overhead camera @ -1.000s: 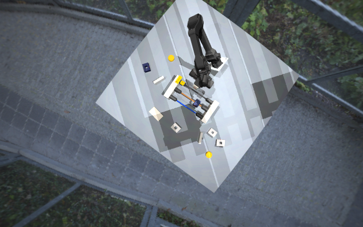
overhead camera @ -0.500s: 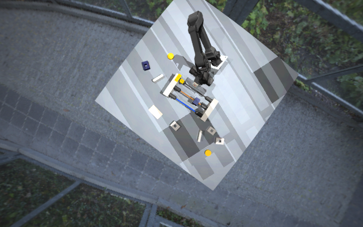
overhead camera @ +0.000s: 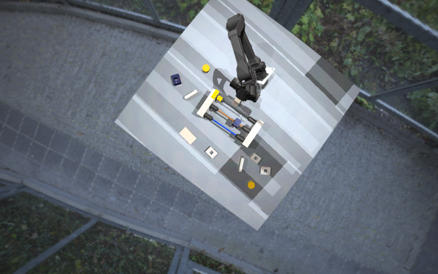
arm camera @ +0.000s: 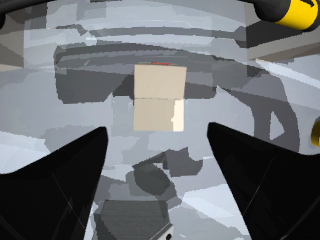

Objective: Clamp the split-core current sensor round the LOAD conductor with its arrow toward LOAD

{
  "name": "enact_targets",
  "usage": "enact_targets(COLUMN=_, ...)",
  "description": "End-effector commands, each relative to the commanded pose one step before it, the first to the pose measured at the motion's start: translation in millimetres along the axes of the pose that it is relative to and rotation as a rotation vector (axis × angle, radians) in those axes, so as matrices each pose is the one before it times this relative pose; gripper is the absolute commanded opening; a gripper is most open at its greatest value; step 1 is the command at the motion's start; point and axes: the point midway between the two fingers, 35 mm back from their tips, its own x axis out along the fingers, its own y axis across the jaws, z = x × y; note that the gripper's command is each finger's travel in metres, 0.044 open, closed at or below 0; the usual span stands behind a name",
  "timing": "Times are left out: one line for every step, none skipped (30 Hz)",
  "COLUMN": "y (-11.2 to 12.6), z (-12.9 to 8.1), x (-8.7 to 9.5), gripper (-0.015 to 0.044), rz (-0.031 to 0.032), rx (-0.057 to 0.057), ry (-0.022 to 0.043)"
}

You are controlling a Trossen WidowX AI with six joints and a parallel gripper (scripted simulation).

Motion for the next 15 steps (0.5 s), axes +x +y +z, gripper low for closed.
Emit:
enact_targets(y=-1.43, z=-0.04, x=-28.83, gripper=0.0327, rz=0.00086, rx=0.0091, ry=-0.00804)
enact_targets(y=0.0, z=0.0, x=0.0, gripper=0.0327, rz=0.0, rx=0.0, ry=0.0)
enact_targets(y=0.0, z=0.0, x=0.0, gripper=0.0327, rz=0.0, rx=0.0, ry=0.0)
enact_targets(y=0.0, z=0.0, x=0.0, gripper=0.0327, rz=0.0, rx=0.0, ry=0.0)
enact_targets(y=-0.02, z=0.32, x=-0.04, gripper=0.032, rz=-0.00015, rx=-0.0149, ry=0.00242)
enact_targets(y=-0.08, z=0.95, x=-0.1, gripper=0.032, rz=-0.0002, rx=-0.0447, ry=0.00727)
enact_targets(y=-0.21, z=1.59, x=-0.15, gripper=0.032, rz=0.00045, rx=-0.0745, ry=0.01213)
enact_targets(y=-0.4, z=1.97, x=-0.14, gripper=0.032, rz=0.00193, rx=-0.093, ry=0.01504)
enact_targets(y=-0.57, z=1.95, x=-0.11, gripper=0.032, rz=0.00345, rx=-0.0932, ry=0.01483)
enact_targets(y=-0.74, z=1.9, x=-0.07, gripper=0.032, rz=0.00494, rx=-0.0931, ry=0.01442)
enact_targets(y=-0.91, z=1.84, x=-0.03, gripper=0.032, rz=0.00638, rx=-0.0931, ry=0.01387)
enact_targets(y=-1.08, z=1.77, x=0.01, gripper=0.032, rz=0.00775, rx=-0.0931, ry=0.01317)
enact_targets(y=-1.24, z=1.68, x=0.05, gripper=0.032, rz=0.00905, rx=-0.093, ry=0.01233)
enact_targets(y=-1.39, z=1.57, x=0.09, gripper=0.032, rz=0.01027, rx=-0.093, ry=0.01137)
enact_targets(y=-1.53, z=1.45, x=0.13, gripper=0.032, rz=0.01134, rx=-0.0927, ry=0.01026)
